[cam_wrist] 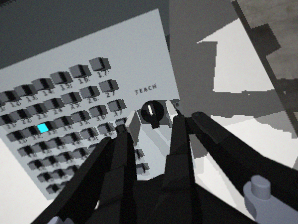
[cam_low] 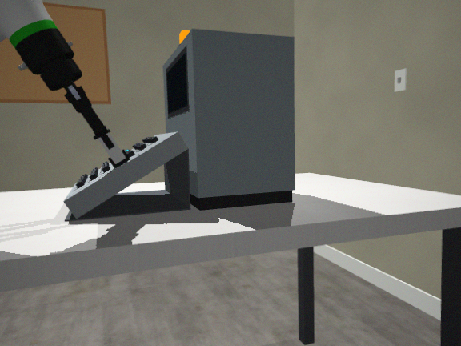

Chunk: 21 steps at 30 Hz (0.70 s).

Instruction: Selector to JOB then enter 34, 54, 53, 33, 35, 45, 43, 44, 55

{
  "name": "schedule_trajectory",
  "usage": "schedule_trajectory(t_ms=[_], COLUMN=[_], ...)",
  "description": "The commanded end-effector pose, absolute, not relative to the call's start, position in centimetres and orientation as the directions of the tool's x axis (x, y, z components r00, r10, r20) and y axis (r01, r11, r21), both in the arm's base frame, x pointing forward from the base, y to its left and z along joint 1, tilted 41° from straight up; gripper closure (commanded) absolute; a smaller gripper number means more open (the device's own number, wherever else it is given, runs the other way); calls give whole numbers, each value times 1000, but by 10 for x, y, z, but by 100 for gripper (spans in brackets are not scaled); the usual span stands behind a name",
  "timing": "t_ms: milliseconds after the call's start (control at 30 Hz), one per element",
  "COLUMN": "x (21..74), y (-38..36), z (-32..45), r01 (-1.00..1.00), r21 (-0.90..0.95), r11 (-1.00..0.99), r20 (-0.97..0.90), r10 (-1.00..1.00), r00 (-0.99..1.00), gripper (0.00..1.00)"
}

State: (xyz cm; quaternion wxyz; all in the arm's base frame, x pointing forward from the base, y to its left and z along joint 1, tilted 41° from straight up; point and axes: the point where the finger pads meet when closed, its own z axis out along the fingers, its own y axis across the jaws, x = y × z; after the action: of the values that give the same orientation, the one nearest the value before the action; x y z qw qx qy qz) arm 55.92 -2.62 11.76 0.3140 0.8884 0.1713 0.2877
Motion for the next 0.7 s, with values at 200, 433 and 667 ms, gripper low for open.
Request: schedule_trajectory(t_ms=[200, 433, 667], x=[559, 559, 559], y=[-26, -26, -26], z=[118, 118, 118], r01=[124, 124, 124], r21=[656, 656, 656], r11=[-744, -744, -744], r20=[404, 404, 404], r10=[485, 485, 485], r00=[776, 776, 776], gripper=[100, 100, 100])
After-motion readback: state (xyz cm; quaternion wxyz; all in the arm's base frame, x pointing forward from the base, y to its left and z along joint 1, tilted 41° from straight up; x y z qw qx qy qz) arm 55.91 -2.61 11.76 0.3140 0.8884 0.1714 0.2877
